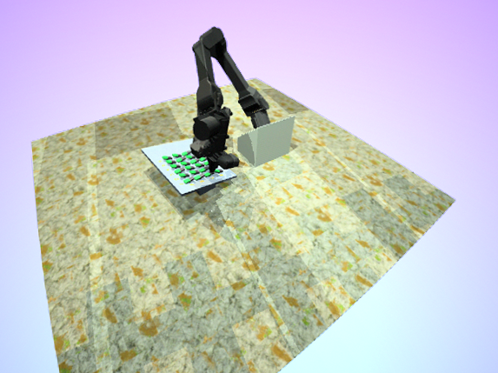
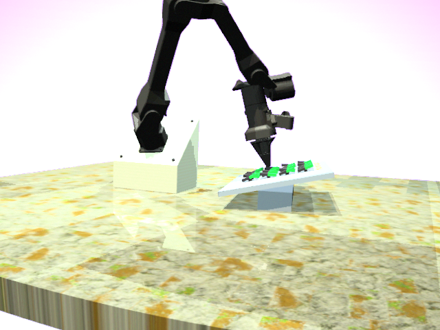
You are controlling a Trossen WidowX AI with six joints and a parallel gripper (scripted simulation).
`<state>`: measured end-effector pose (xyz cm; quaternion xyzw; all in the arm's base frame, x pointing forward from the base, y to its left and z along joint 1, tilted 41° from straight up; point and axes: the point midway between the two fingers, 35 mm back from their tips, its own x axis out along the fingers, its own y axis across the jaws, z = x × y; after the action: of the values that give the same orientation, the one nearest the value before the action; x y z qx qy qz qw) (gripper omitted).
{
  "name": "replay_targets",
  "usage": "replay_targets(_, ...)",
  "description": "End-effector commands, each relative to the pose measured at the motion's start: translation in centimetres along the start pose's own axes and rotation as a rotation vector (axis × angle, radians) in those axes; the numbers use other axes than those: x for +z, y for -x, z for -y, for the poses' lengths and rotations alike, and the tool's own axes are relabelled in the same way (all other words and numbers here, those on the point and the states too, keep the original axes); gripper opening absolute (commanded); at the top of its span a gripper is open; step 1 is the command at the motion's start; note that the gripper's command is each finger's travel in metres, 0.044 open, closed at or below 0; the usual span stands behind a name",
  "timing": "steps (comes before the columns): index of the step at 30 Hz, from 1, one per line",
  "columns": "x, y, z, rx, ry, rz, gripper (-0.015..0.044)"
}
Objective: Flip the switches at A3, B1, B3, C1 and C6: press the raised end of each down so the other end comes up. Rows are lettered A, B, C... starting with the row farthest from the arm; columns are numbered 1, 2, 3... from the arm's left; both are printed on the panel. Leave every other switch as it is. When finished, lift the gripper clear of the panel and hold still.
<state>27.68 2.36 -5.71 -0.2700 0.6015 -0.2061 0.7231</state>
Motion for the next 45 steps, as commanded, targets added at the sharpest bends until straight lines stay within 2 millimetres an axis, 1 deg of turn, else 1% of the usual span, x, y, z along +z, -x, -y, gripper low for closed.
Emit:
replay_targets(1, 0.0, -0.1, 0.0, -0.004, 0.005, 0.001, 0.0000)
replay_targets(20, 0.0, -0.4, 0.0, -0.004, 0.005, 0.001, 0.0000)
replay_targets(21, 0.0, 0.0, 0.0, 0.000, 0.000, -0.001, 0.0000)
replay_targets(22, 0.1, 0.7, -0.1, 0.002, 0.000, -0.004, 0.0000)
replay_targets(25, 0.3, 5.0, -0.1, 0.001, 0.004, -0.022, 0.0000)
replay_targets(26, 0.3, 5.9, -0.1, -0.001, 0.005, -0.025, 0.0000)
replay_targets(27, 0.2, 6.2, 0.0, -0.001, 0.005, -0.026, 0.0000)
replay_targets(31, 0.2, 6.2, 0.0, -0.001, 0.005, -0.026, 0.0000)
replay_targets(32, 0.3, 6.2, 0.2, 0.000, 0.005, -0.027, 0.0000)
replay_targets(33, 0.5, 6.2, 1.0, 0.003, 0.006, -0.027, 0.0000)
replay_targets(34, 0.8, 6.2, 2.3, 0.007, 0.006, -0.028, 0.0000)
replay_targets(37, 1.4, 6.2, 7.4, 0.012, 0.007, -0.028, 0.0000)
replay_targets(40, 0.9, 6.2, 12.5, 0.002, 0.007, -0.027, 0.0000)
replay_targets(41, 0.6, 6.2, 13.9, -0.004, 0.007, -0.027, 0.0000)
replay_targets(42, 0.4, 6.2, 14.7, -0.008, 0.007, -0.027, 0.0000)
replay_targets(45, 0.3, 6.2, 15.0, -0.009, 0.007, -0.027, 0.0000)
